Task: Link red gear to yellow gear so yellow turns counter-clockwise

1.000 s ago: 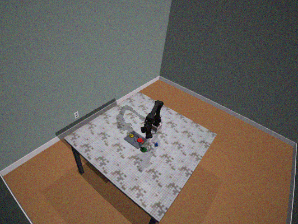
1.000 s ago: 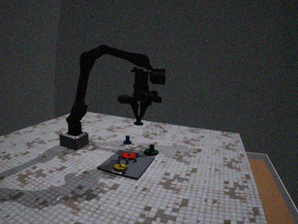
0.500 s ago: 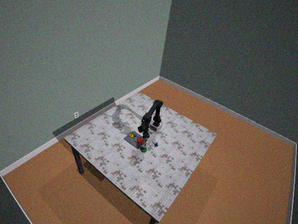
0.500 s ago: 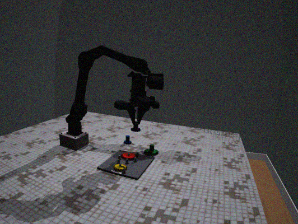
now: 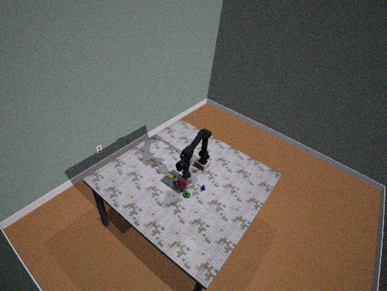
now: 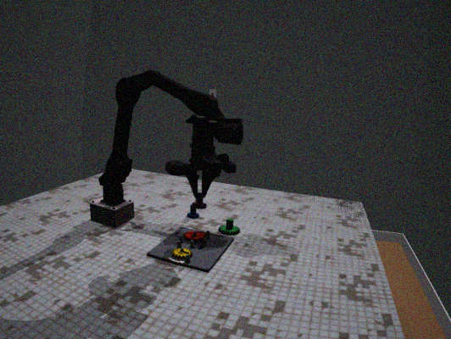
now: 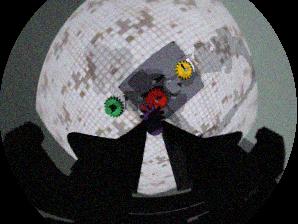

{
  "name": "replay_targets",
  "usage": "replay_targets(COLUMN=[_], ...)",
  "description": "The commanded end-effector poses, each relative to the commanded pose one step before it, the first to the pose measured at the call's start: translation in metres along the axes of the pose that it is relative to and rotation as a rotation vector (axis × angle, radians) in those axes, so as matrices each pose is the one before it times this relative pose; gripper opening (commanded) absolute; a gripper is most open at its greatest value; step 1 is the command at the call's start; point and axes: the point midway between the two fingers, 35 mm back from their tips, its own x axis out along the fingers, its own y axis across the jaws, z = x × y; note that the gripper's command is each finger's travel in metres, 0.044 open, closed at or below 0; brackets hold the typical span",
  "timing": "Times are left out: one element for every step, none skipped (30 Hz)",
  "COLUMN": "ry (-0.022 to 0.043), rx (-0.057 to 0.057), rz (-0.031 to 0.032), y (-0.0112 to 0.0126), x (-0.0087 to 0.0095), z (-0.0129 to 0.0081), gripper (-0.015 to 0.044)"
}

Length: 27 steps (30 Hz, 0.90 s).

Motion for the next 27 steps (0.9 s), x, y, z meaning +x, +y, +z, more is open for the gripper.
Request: replay_targets(ry=[0.00355, -0.00010, -0.00010, -0.00010, -0.00010, -0.00010, -0.00010, -0.00010, -0.00009, -0.00009, -0.00009, -0.00009, -0.00009, -0.00009, -0.00009, -0.00009, -0.00008, -0.00008, -0.00008, -0.00008, -0.00008, -0.00008, -0.00008, -0.00008, -0.00007, -0.00007, -0.00007], rx=[-0.0046, 0.0000, 0.0000, 0.0000, 0.0000, 0.0000, 0.0000, 0.0000, 0.0000, 0.0000, 0.0000, 0.0000, 0.0000, 0.0000, 0.0000, 0.0000, 0.0000, 0.0000, 0.0000, 0.0000, 0.0000, 0.0000, 0.0000, 0.0000, 0.0000, 0.0000, 0.0000], rz=[0.00387, -0.00017, -0.00017, -0.00017, -0.00017, -0.00017, -0.00017, -0.00017, -0.00016, -0.00016, -0.00016, -0.00016, -0.00016, -0.00016, -0.00016, -0.00016, -0.00016, -0.00016, -0.00016, -0.00016, -0.00016, -0.00016, -0.00016, -0.00016, -0.00016, -0.00016, -0.00015], y=[-0.00818, -0.00199, -0.00200, -0.00201, -0.00202, -0.00203, -0.00204, -0.00205, -0.00206, -0.00206, -0.00207, -0.00208, -0.00209, -0.00209, -0.00210, -0.00211, -0.00211, -0.00212, -0.00213, -0.00213, -0.00214, -0.00214, -0.00215, -0.00215, -0.00216, -0.00216, -0.00216], x=[0.00538, 0.00126, 0.00126, 0.00126, 0.00125, 0.00125, 0.00125, 0.00125, 0.00125, 0.00125, 0.00124, 0.00124, 0.00124, 0.00124, 0.00124, 0.00124, 0.00123, 0.00123, 0.00123, 0.00123, 0.00123, 0.00122, 0.00122, 0.00122, 0.00122, 0.00122, 0.00121], z=[0.00368, 0.00111, 0.00109, 0.00107, 0.00105, 0.00102, 0.00100, 0.00098, 0.00096, 0.00093, 0.00091, 0.00089, 0.00086, 0.00084, 0.00082, 0.00079, 0.00077, 0.00075, 0.00072, 0.00070, 0.00067, 0.00065, 0.00063, 0.00060, 0.00058, 0.00055, 0.00053], gripper=[0.0000, 0.0000, 0.0000, 0.0000, 0.0000, 0.0000, 0.0000, 0.0000, 0.0000, 0.0000, 0.0000, 0.0000, 0.0000, 0.0000, 0.0000, 0.0000, 0.0000, 0.0000, 0.0000, 0.0000, 0.0000, 0.0000, 0.0000, 0.0000, 0.0000, 0.0000, 0.0000])
